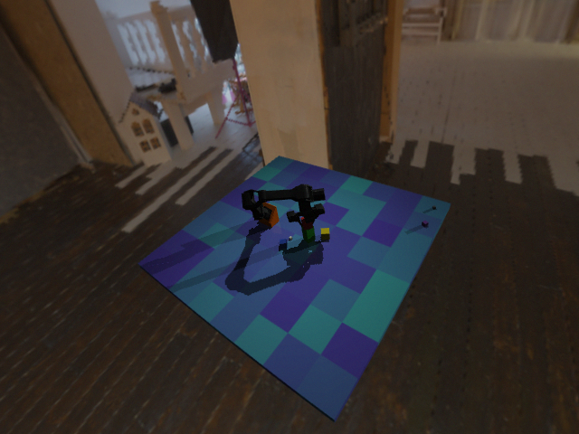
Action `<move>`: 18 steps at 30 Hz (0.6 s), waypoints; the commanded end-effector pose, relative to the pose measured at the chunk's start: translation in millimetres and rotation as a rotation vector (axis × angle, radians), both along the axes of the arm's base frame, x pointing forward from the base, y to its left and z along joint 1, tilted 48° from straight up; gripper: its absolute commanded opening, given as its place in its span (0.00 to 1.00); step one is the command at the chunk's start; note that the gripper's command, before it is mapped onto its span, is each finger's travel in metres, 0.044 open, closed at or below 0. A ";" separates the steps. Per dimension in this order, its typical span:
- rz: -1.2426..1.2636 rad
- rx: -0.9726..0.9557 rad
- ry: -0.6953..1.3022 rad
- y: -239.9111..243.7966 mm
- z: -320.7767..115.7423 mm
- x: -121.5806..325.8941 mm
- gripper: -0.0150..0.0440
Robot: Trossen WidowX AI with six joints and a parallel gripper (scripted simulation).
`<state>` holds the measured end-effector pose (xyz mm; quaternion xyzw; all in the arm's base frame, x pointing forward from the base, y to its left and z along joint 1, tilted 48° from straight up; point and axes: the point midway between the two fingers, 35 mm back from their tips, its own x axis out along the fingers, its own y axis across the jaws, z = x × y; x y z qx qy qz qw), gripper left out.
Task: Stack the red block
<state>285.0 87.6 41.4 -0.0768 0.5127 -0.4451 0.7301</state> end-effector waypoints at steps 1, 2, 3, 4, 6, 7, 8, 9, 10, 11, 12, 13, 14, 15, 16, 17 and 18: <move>0.000 -0.001 0.001 -0.4 -0.1 -0.3 0.88; 0.000 -0.001 0.001 -0.4 -0.1 -0.3 0.92; 0.000 -0.001 0.001 -0.4 -0.1 -0.3 0.97; 0.000 -0.001 0.001 -0.4 -0.1 -0.3 1.00; 0.000 -0.001 0.001 -0.4 -0.1 -0.3 1.00; 0.000 -0.001 0.001 -0.4 -0.1 -0.3 1.00; 0.000 -0.001 0.001 -0.4 -0.1 -0.3 1.00; 0.000 -0.001 0.001 -0.4 -0.1 -0.3 1.00; 0.000 -0.001 0.001 -0.4 -0.1 -0.3 1.00; 0.000 -0.001 0.001 -0.4 -0.1 -0.3 1.00; 0.000 -0.001 0.001 -0.4 -0.1 -0.3 1.00; 0.000 -0.001 0.001 -0.4 -0.1 -0.3 1.00; 0.000 -0.001 0.001 -0.4 -0.1 -0.3 1.00; 0.000 -0.001 0.001 -0.4 -0.1 -0.3 1.00; 0.000 -0.001 0.001 -0.4 -0.1 -0.3 1.00; 0.000 -0.001 0.001 -0.4 -0.1 -0.3 1.00; 0.000 -0.001 0.001 -0.4 -0.1 -0.3 1.00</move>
